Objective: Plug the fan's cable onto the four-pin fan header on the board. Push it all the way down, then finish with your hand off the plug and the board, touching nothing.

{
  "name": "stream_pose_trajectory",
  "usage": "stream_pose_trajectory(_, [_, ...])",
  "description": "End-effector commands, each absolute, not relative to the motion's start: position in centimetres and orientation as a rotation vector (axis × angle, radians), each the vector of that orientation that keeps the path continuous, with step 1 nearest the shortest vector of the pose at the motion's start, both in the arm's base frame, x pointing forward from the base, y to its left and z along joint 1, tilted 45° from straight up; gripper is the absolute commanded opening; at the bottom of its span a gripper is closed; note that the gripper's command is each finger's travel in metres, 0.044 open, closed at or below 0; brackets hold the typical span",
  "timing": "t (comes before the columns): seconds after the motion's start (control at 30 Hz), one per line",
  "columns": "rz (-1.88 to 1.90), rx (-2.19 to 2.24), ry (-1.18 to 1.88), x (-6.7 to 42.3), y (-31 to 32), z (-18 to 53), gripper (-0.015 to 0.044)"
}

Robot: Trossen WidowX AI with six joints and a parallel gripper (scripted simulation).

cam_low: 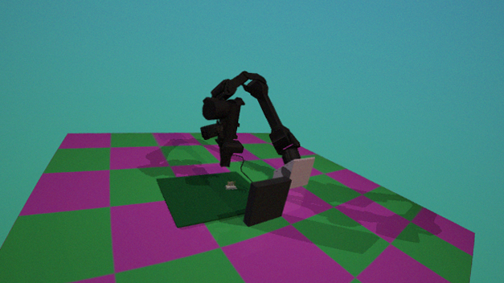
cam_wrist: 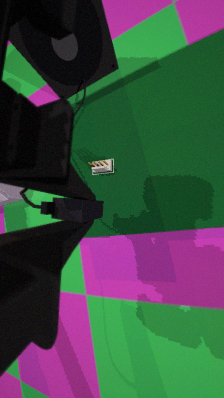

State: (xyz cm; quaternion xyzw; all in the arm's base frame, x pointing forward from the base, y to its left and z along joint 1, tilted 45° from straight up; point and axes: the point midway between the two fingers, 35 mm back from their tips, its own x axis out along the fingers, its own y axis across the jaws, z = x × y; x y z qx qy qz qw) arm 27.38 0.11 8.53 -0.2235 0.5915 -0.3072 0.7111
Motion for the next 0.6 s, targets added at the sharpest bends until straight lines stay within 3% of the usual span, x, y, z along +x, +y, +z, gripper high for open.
stream_pose_trajectory(0.0, [-0.581, -0.618, 1.375, 27.36, 0.44, 8.13, 0.0])
stream_pose_trajectory(0.57, [-0.162, -1.087, 1.552, 27.3, 1.27, 7.28, 0.0])
